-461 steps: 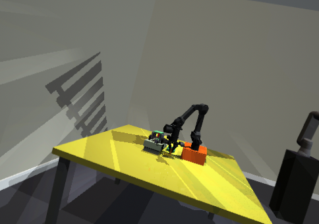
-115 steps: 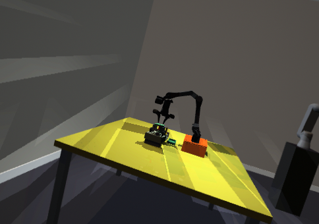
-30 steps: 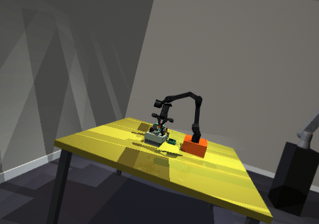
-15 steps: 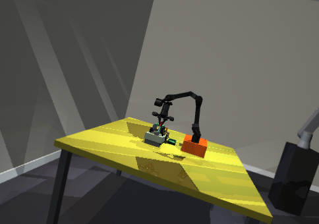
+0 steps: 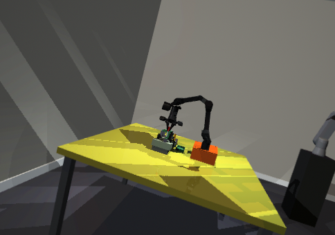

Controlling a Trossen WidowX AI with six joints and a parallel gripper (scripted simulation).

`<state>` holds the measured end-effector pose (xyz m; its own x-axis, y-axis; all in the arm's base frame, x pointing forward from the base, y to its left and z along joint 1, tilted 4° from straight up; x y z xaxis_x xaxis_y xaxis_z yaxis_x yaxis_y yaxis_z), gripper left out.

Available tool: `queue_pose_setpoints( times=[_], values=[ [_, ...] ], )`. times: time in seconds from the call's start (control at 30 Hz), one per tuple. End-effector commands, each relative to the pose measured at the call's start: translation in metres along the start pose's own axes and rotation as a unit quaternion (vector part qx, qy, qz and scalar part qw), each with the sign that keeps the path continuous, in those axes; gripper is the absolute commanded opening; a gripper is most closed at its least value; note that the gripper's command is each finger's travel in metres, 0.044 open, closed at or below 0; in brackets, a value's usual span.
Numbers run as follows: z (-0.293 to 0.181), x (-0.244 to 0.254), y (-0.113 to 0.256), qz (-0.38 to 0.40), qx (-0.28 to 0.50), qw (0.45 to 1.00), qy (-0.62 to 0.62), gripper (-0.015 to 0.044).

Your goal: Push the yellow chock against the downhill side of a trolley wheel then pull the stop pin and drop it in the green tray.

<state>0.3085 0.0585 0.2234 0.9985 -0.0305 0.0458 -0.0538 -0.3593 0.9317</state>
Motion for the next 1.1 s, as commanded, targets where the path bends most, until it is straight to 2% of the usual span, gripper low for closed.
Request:
queue_pose_setpoints(
  times=[0.0, 0.4, 1.07],
  values=[
    [-0.007, 0.0, 0.0, 0.001, 0.002, 1.0, 0.0, 0.0],
    [-0.023, -0.002, -0.001, 0.001, 0.003, 1.0, 0.0, 0.0],
    [-0.021, -0.071, -0.004, -0.001, 0.003, 1.0, -0.001, 0.0]
  ],
)
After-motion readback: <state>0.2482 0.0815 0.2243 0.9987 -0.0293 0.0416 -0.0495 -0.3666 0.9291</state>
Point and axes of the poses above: the point midway between the two fingers, 35 mm back from their tips, its own y axis back along the fingers, its own x axis across the jaws, z = x × y, the point moved 10 cm from there along y, back along the fingers, and after that the axes turned 2 degrees about -y, right-handed, at the moved point
